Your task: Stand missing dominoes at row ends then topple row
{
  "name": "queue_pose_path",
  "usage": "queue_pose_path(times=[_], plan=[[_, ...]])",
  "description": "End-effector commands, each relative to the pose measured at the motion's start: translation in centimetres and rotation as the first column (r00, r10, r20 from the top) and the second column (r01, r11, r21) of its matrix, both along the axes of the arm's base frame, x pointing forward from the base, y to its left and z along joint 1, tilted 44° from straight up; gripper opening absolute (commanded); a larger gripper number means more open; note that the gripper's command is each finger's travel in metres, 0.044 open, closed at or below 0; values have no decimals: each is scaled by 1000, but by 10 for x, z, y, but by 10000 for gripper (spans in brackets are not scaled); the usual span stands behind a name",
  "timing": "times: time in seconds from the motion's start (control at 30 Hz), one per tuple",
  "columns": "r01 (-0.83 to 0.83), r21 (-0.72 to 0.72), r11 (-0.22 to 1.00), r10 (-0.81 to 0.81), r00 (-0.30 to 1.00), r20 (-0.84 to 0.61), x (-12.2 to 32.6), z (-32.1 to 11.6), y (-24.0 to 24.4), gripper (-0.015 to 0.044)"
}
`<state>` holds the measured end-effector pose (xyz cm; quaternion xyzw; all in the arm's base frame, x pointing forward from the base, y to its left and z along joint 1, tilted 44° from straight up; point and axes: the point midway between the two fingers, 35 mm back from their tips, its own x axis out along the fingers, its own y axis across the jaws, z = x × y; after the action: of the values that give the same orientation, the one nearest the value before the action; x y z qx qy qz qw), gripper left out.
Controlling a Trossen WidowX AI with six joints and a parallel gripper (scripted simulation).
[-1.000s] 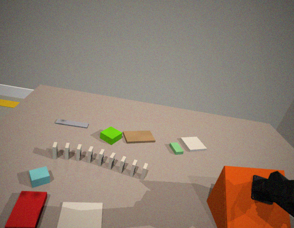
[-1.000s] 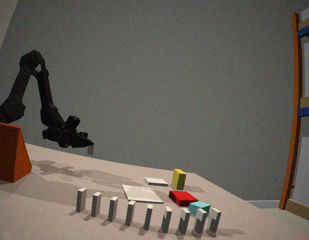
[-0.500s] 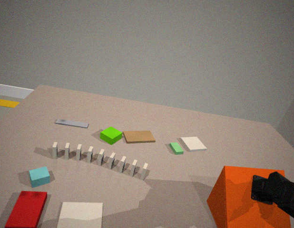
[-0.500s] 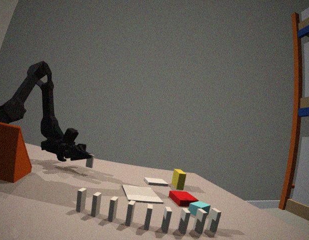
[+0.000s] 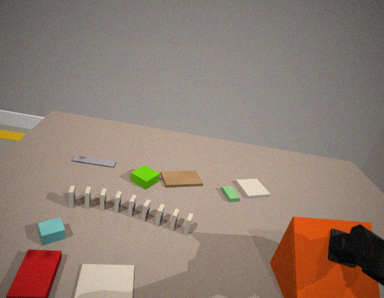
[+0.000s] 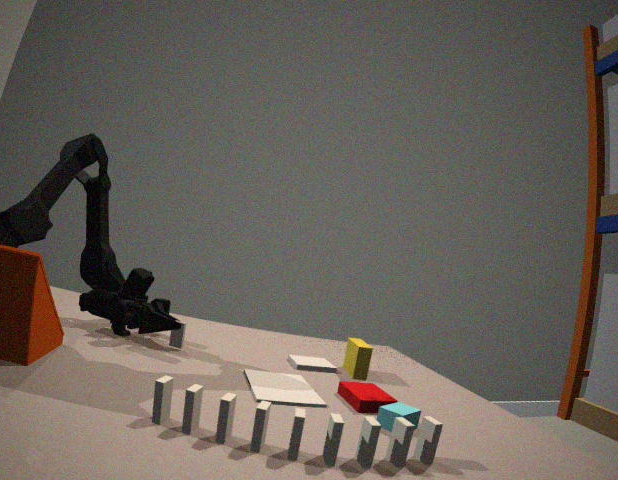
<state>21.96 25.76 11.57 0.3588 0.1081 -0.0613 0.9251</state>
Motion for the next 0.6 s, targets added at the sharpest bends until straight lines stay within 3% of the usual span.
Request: queue_pose_path(times=[0.0,0.5,0.57], plan=[[5,8,1000,-5,1000,4,0,0,0,29],[5,8,1000,-5,1000,4,0,0,0,423],[4,7,1000,-4,1000,3,1,5,-4,440]])
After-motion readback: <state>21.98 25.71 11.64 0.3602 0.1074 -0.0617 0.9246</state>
